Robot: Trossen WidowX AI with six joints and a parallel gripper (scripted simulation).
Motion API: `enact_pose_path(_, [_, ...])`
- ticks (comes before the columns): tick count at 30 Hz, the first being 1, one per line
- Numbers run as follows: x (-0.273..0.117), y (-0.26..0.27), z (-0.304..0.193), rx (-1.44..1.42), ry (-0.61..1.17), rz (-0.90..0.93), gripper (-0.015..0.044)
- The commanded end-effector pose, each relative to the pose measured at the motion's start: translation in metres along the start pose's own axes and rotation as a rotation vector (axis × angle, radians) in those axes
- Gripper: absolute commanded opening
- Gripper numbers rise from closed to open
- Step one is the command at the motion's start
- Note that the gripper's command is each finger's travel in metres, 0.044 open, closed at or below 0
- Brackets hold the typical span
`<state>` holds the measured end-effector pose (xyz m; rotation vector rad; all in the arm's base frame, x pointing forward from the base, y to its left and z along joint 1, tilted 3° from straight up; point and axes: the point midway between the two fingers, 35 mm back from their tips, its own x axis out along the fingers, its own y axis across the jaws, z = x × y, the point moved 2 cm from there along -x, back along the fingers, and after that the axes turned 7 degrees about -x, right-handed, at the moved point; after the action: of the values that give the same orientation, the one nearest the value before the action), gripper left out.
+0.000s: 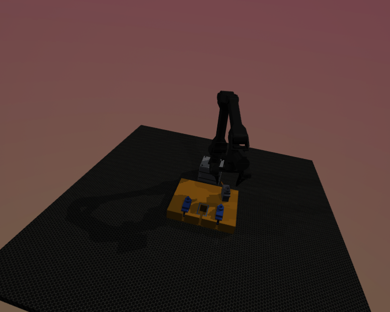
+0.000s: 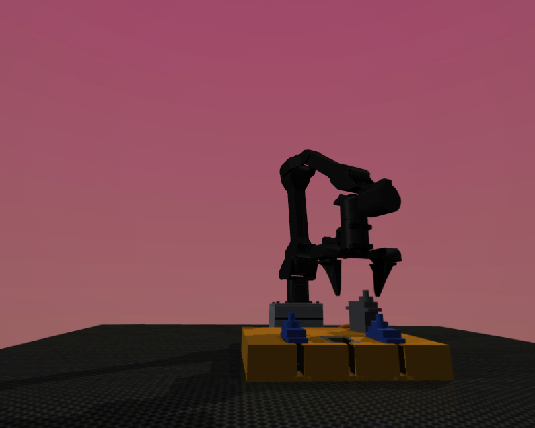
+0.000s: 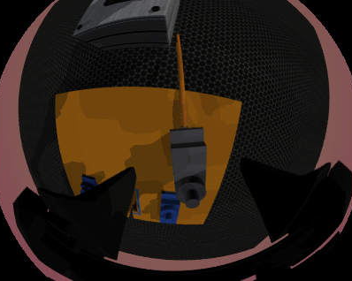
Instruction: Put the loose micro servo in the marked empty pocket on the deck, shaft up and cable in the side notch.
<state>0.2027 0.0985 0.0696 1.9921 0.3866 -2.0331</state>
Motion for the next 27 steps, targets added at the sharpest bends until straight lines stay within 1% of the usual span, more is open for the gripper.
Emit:
enact_pose_path(1, [0.006,-0.001,0.001,-0.007,-0.004,-0.004,0.0440])
enact_pose_path(11, [0.020,-0.001,0.001,-0.007,-0.004,-0.004,0.0440])
enact_pose_path(23, [0.020,-0.001,0.001,-0.007,-0.004,-0.004,0.0125])
enact_pose_path(27, [0.020,-0.001,0.001,-0.007,-0.004,-0.004,0.0098])
